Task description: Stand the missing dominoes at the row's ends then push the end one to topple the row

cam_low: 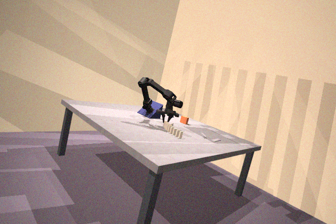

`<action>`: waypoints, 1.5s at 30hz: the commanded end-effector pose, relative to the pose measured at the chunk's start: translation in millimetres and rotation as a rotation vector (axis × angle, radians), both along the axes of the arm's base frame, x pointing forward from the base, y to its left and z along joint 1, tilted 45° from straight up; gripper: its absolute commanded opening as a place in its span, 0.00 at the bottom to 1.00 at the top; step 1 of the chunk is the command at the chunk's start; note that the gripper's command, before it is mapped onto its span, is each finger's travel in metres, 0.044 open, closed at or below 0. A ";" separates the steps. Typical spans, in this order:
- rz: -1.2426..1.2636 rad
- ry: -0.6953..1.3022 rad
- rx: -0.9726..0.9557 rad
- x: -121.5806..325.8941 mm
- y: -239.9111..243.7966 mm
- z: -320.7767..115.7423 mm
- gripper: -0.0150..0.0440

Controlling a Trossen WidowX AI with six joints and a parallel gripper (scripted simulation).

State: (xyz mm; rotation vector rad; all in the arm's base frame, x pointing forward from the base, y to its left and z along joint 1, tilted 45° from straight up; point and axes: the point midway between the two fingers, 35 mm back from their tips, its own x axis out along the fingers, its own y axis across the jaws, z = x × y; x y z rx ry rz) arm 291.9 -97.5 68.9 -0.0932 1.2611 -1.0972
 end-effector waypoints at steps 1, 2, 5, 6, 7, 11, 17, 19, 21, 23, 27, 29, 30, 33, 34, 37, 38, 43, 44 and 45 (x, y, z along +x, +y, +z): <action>0.004 0.006 -0.004 -0.9 -0.7 -0.3 0.66; 0.004 0.006 -0.004 -0.9 -0.7 -0.3 0.70; 0.004 0.006 -0.004 -0.9 -0.7 -0.3 0.84; 0.004 0.006 -0.004 -0.9 -0.7 -0.3 0.88; 0.004 0.006 -0.004 -0.9 -0.7 -0.3 0.93; 0.004 0.006 -0.004 -0.9 -0.7 -0.3 1.00; 0.068 0.019 0.011 13.5 51.6 49.1 1.00; 0.095 0.027 0.013 13.4 74.9 72.8 1.00; 0.113 0.032 0.013 11.3 89.6 88.7 1.00; 0.115 0.033 0.013 10.9 91.4 90.7 1.00; 0.075 0.000 0.009 12.1 92.8 82.4 1.00; -0.038 -0.095 -0.002 14.1 96.2 58.6 1.00; -0.102 -0.149 -0.010 14.5 97.8 45.1 1.00; -0.293 -0.309 -0.036 12.0 101.7 5.2 1.00; -0.357 -0.362 -0.047 10.1 102.6 -7.7 1.00; -0.445 -0.437 -0.062 6.4 103.4 -25.7 1.00; -0.445 -0.437 -0.062 6.4 103.4 -25.7 1.00; -0.445 -0.437 -0.062 6.4 103.4 -25.7 1.00; -0.445 -0.437 -0.062 6.4 103.4 -25.7 1.00; -0.445 -0.437 -0.062 6.4 102.5 -26.7 1.00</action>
